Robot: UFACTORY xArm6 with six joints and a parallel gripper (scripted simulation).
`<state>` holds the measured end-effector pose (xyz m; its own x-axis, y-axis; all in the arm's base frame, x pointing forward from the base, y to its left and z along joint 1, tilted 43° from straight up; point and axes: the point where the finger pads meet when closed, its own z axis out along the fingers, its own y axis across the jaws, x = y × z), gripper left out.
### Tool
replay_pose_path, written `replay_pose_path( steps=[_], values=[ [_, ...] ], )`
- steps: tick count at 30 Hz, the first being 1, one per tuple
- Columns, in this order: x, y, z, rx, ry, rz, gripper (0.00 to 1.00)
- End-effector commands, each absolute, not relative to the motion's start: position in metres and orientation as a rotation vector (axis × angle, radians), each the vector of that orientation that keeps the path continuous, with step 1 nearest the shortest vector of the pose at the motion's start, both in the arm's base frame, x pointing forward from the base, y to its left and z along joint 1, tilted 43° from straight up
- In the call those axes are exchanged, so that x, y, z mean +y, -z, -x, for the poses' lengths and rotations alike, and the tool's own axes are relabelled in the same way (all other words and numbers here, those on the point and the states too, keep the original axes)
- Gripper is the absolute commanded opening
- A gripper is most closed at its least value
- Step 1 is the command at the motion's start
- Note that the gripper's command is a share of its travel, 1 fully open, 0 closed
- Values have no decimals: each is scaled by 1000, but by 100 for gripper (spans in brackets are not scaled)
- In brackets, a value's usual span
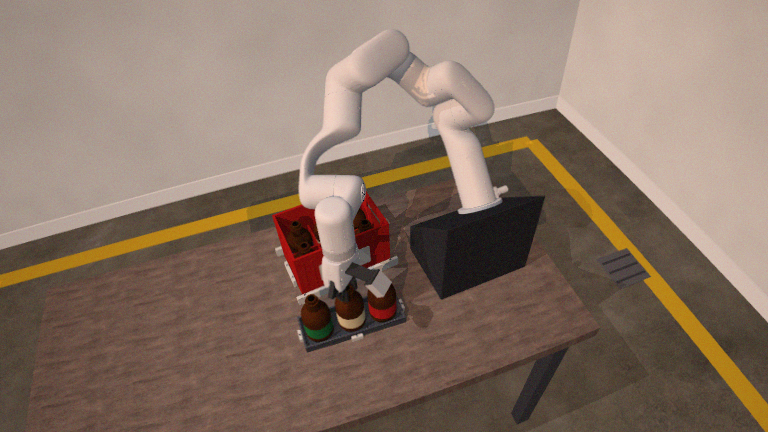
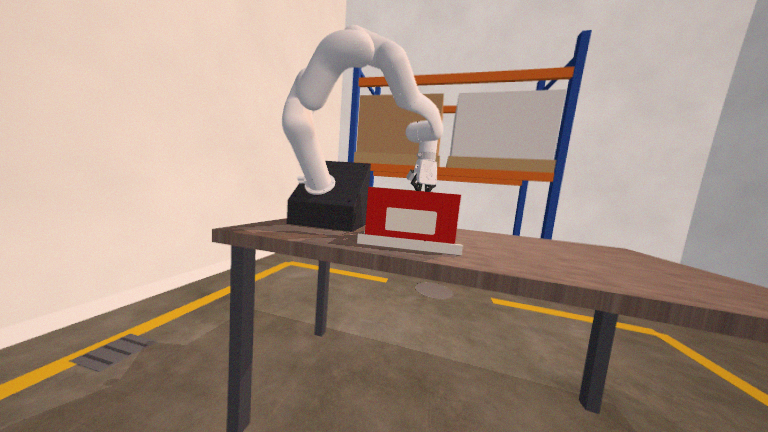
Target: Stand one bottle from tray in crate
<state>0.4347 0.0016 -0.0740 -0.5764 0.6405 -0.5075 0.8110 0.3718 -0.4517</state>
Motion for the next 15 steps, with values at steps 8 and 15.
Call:
replay_pose_path(
  steps=[8,15],
  values=[
    [9,66,-437,2386,994,-1291,0],
    [14,59,-438,2386,994,-1291,0]
  ],
)
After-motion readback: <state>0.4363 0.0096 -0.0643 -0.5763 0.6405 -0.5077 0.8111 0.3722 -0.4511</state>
